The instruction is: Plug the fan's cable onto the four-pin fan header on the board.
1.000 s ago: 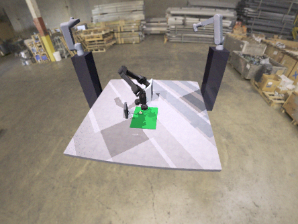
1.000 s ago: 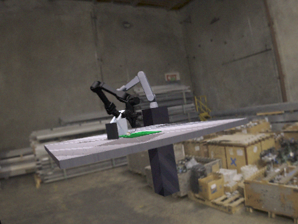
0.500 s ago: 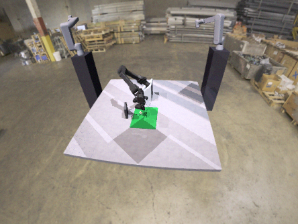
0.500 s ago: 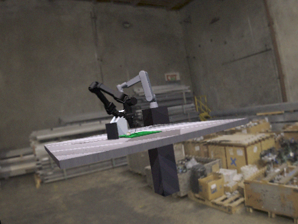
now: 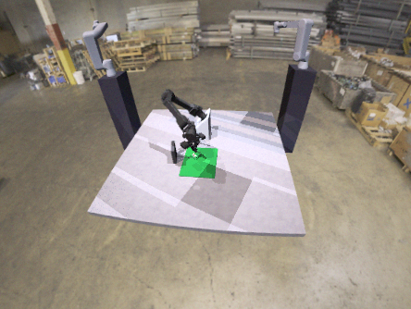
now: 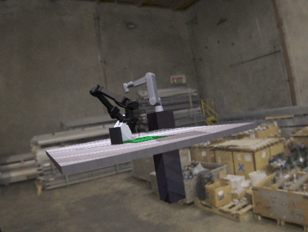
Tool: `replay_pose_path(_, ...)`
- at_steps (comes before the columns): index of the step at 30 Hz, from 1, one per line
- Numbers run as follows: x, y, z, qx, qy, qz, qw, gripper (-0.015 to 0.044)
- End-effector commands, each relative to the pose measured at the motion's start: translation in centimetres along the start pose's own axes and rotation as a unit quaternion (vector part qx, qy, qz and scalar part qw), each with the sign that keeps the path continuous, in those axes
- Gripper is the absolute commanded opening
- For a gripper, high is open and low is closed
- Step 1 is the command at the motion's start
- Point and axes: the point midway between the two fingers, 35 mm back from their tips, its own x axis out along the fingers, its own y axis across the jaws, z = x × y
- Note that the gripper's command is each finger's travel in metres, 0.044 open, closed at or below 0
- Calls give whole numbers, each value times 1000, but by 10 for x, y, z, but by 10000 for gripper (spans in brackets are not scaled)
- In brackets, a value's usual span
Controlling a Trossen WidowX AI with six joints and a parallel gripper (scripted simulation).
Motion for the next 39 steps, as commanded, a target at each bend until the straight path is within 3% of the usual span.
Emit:
replay_pose_path(1, 2, 0, 5, 55, -3, 1, 998, 0)
replay_pose_path(30, 0, -1, 15, 64, -3, 1, 998, 0)
replay_pose_path(39, 22, -1, 16, 61, -4, 2, 998, 0)
